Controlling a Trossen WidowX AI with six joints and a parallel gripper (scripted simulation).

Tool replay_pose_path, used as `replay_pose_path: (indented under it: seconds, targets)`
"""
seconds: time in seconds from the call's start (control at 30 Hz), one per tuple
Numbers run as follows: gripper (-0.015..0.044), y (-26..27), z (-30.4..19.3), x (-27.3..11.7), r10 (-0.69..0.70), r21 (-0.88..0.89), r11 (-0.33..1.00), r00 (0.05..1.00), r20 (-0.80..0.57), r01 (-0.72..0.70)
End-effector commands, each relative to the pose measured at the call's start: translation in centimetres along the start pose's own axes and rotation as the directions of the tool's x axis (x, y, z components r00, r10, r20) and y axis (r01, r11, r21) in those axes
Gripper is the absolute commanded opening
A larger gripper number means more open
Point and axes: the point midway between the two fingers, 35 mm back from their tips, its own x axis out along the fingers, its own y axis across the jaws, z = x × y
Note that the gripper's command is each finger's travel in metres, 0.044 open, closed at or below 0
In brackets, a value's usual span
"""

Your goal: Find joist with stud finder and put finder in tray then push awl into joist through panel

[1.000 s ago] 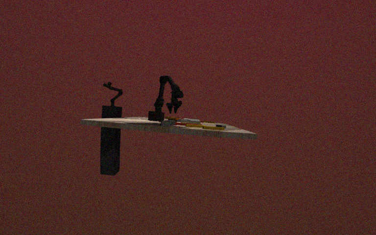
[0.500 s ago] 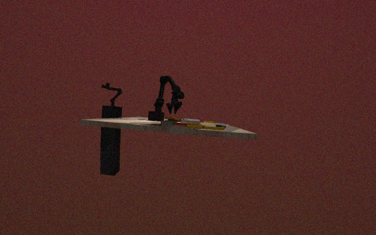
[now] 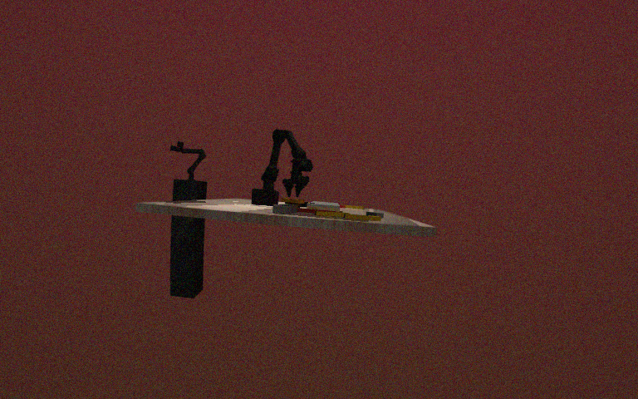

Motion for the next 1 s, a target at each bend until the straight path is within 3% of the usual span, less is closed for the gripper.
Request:
replay_pose_path:
  seconds: [0.0, 0.47, 0.6, 0.97]
  targets:
    - [0.044, 0.0, -0.2, 1.0, 0.001, 0.006, 1.0, 1.0, -0.013, -0.001]
    - [0.044, 0.1, -0.2, 3.0, 0.001, 0.006, 1.0, 1.0, -0.013, -0.001]
    - [0.0335, 0.1, -0.2, 3.0, 0.001, 0.006, 1.0, 1.0, -0.013, -0.001]
    - [0.0262, 0.1, -0.2, 3.0, 0.001, 0.006, 1.0, 1.0, -0.013, -0.001]
